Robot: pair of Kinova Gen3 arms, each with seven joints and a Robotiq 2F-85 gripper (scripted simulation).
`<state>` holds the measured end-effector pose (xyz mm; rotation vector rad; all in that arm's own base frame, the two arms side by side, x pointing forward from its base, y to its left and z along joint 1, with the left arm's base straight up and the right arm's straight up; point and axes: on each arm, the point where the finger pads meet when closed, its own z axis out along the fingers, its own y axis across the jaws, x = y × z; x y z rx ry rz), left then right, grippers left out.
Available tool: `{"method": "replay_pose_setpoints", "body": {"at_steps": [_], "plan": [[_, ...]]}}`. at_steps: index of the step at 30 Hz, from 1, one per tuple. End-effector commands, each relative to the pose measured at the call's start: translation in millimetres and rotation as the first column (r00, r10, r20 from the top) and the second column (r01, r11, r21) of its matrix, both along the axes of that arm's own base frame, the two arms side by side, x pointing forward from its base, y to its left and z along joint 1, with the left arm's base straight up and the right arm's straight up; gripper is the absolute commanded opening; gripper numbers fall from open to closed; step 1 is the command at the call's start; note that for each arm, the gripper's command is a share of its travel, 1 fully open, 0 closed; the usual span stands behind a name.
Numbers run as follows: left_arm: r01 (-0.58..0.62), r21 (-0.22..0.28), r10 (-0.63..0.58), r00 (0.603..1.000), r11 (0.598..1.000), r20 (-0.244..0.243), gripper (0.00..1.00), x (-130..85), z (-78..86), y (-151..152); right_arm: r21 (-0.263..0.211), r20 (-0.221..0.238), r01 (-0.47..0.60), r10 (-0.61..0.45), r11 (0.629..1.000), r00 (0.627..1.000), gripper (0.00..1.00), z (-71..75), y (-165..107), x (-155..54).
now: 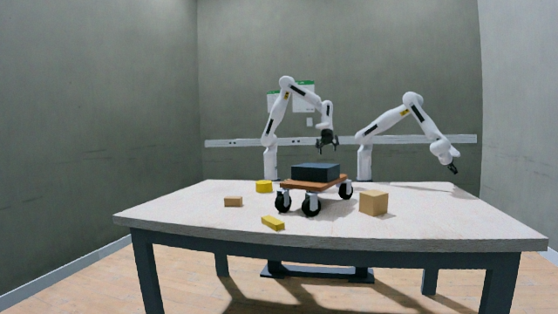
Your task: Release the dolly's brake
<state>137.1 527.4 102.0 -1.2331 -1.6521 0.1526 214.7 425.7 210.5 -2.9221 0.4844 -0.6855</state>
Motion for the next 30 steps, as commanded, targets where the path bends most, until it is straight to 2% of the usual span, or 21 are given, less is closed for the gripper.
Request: {"method": "replay_pose_setpoints", "body": {"at_steps": [1,17,18,25,30], "plan": [[0.0,0.002,0.0,1.0,1.0,0.001,1.0,0.1,1.2,0.5,0.003,0.001,0.0,0.0,1.0,1.0,1.0,1.2,0.5,0.2],[0.0,0.002,0.0,1.0,1.0,0.001,1.0,0.1,1.2,0.5,0.003,0.001,0.0,0.0,1.0,1.0,1.0,1.2,0.5,0.2],[0.0,0.002,0.0,1.0,1.0,0.001,0.017,0.1,1.2,0.4,0.003,0.001,0.0,0.0,1.0,1.0,1.0,1.2,0.5,0.2],[-0.002,-0.002,0.002,1.0,1.0,0.01,0.017,3.3,3.0,-7.6,0.003,0.001,0.0,0.0,1.0,1.0,1.0,1.2,0.5,0.2],[-0.008,-0.014,0.009,0.999,1.0,0.036,0.017,11.5,8.3,-30.8,0.003,0.001,0.0,0.0,1.0,1.0,1.0,1.2,0.5,0.2]]}}
